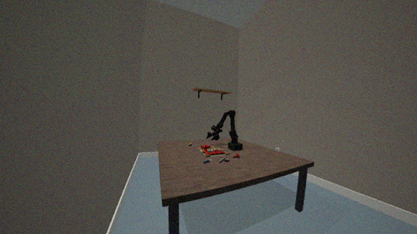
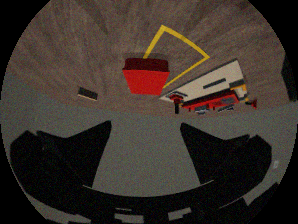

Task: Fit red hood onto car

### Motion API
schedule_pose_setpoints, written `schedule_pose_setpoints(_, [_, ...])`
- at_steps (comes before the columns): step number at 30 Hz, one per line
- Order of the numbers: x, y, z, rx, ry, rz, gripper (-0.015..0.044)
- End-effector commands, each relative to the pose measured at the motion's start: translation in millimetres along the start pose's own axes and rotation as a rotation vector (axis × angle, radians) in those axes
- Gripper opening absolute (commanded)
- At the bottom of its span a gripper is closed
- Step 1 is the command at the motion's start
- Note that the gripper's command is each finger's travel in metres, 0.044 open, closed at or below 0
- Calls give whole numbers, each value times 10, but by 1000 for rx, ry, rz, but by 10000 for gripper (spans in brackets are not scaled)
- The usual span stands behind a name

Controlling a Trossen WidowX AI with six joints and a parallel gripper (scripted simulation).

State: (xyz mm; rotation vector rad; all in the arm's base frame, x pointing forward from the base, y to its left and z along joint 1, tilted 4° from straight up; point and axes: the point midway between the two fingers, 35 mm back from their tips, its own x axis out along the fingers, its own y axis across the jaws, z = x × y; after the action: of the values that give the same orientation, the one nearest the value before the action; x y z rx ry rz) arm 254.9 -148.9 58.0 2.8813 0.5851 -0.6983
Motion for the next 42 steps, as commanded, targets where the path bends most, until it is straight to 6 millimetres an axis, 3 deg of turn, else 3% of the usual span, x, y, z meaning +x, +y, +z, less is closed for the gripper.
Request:
schedule_pose_setpoints(1, [27, -10, 14, 5, -2, -6, 440])
schedule_pose_setpoints(11, [27, -10, 14, 5, -2, -6, 440])
schedule_pose_setpoints(17, [27, -10, 14, 5, -2, -6, 282])
schedule_pose_setpoints(19, [44, 5, 19, -47, -23, -8, 335])
schedule_pose_setpoints(23, [140, 75, 37, -347, -130, -47, 440])
schedule_pose_setpoints(32, [359, 130, -4, -1059, -294, -275, 440])
schedule_pose_setpoints(42, [537, 118, -119, -1850, -322, -691, 440])
